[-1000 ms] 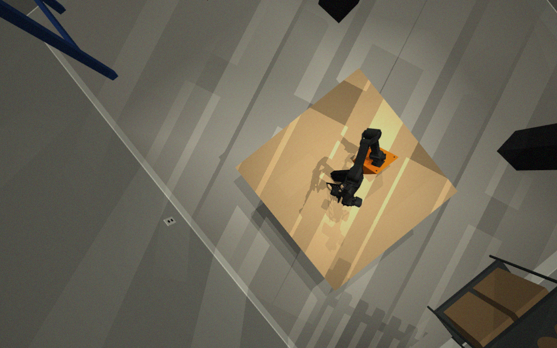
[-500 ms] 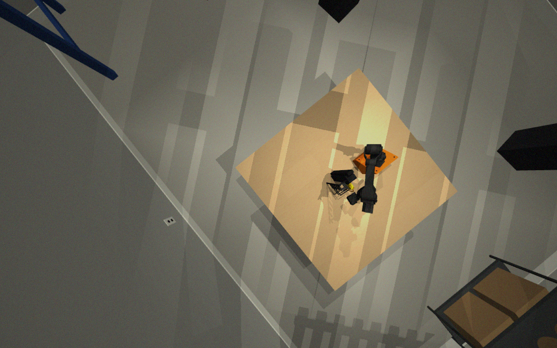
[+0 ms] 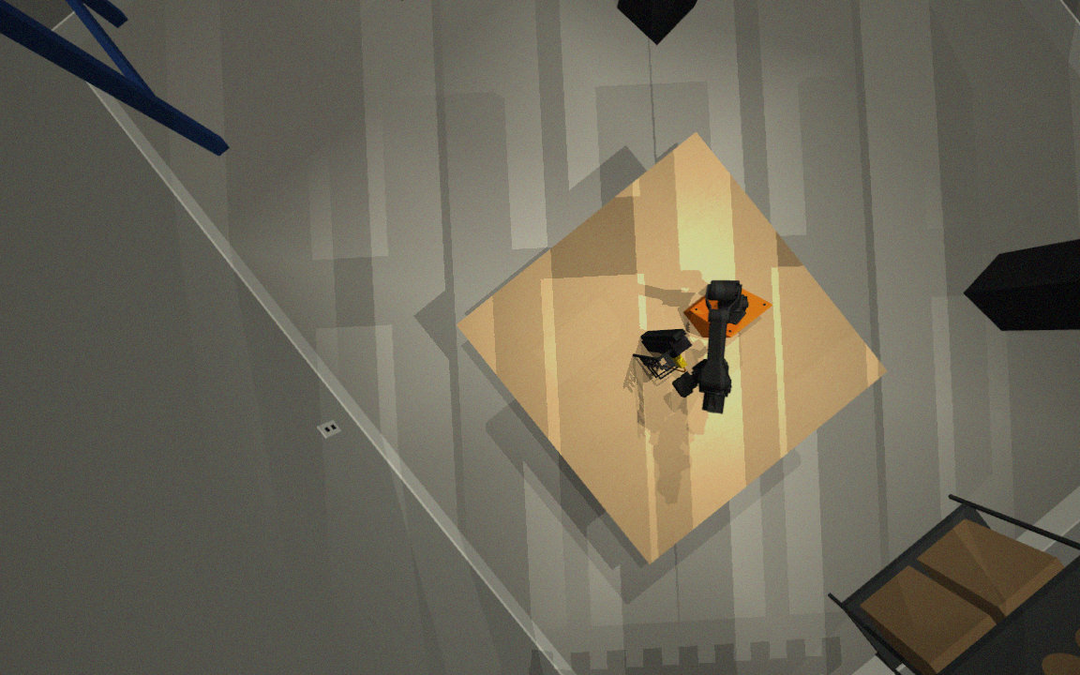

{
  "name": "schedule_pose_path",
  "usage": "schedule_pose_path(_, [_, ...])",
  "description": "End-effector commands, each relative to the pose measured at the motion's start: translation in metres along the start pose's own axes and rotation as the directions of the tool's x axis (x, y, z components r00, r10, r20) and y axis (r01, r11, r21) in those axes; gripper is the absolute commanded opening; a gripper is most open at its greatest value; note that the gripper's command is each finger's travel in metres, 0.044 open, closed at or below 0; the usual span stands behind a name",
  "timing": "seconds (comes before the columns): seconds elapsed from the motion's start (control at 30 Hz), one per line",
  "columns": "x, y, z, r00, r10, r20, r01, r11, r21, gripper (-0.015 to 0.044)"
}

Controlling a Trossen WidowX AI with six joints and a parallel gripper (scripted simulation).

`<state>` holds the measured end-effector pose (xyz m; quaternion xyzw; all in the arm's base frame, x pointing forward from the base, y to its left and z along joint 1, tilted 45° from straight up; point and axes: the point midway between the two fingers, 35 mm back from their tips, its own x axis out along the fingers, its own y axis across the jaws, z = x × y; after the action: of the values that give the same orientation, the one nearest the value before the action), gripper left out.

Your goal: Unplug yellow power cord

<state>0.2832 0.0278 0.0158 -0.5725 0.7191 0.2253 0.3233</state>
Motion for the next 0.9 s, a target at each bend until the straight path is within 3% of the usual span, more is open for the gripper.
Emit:
schedule_pose_path(0.0, [-0.001,-0.001,-0.008,1.0,-0.005,-0.002,0.005,1.0,-0.004,0.016])
schedule_pose_path(0.87, [0.004,0.0,-0.037,1.0,-0.005,-0.005,0.005,1.0,-0.004,0.016])
